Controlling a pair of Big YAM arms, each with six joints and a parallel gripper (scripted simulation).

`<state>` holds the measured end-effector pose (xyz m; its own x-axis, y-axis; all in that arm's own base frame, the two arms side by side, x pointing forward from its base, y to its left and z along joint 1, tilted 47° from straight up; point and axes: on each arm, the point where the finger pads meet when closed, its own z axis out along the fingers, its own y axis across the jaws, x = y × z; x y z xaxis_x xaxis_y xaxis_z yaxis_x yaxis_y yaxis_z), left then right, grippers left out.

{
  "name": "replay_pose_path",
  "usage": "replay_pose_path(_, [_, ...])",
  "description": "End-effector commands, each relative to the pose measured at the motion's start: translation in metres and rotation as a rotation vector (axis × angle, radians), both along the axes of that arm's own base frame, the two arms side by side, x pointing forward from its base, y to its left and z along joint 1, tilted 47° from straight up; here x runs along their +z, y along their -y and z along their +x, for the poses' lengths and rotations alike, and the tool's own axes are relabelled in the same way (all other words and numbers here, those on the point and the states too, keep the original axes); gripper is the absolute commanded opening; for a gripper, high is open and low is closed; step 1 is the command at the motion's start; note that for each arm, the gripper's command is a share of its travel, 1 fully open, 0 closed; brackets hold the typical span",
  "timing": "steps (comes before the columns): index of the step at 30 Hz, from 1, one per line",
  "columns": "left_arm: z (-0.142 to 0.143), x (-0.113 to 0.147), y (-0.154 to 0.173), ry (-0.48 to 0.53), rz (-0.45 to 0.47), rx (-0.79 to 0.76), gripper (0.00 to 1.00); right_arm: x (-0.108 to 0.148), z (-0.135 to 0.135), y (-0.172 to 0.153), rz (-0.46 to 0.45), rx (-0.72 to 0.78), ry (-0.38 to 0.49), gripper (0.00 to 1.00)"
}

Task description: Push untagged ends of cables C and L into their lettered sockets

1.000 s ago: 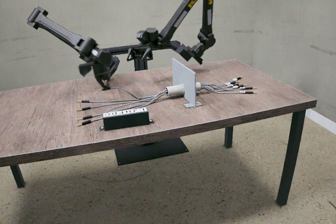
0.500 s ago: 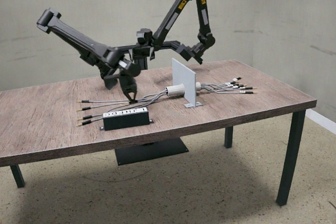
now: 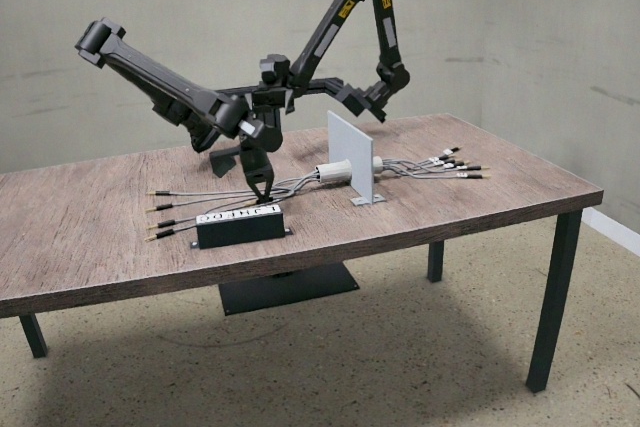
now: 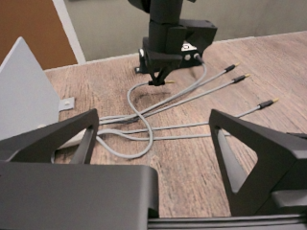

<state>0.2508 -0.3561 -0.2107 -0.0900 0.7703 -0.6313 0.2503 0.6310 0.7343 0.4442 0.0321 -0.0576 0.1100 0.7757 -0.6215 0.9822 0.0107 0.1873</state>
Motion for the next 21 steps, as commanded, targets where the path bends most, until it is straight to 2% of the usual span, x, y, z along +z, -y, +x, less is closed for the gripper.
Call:
replay_pose_path(1, [0.0032,-0.0035,0.013,0.012,-0.041,0.001,1.0,0.0011,0.0103,-0.0138,-0.035,0.19,-0.135,0.05])
replay_pose_path(9, [0.0027,0.002,0.0111,0.009,-0.032,0.0,1.0,0.0028,0.0113,-0.0127,-0.111,0.445,-0.353,0.05])
replay_pose_path(11, [0.0027,0.002,0.0111,0.009,-0.032,0.0,1.0,0.0028,0.0113,-0.0127,-0.111,0.445,-0.353,0.05])
replay_pose_path(15, [0.0027,0.002,0.0111,0.009,-0.032,0.0,1.0,0.0,0.0081,-0.0099,-0.156,0.587,-0.501,0.05])
replay_pose_path(18, [0.0027,0.002,0.0111,0.009,-0.032,0.0,1.0,-0.0007,0.0088,-0.0161,-0.185,0.69,-0.577,0.05])
replay_pose_path(21, [0.0027,0.002,0.0111,0.009,-0.032,0.0,1.0,0.0041,0.0108,-0.0091,-0.206,0.765,-0.656,0.05])
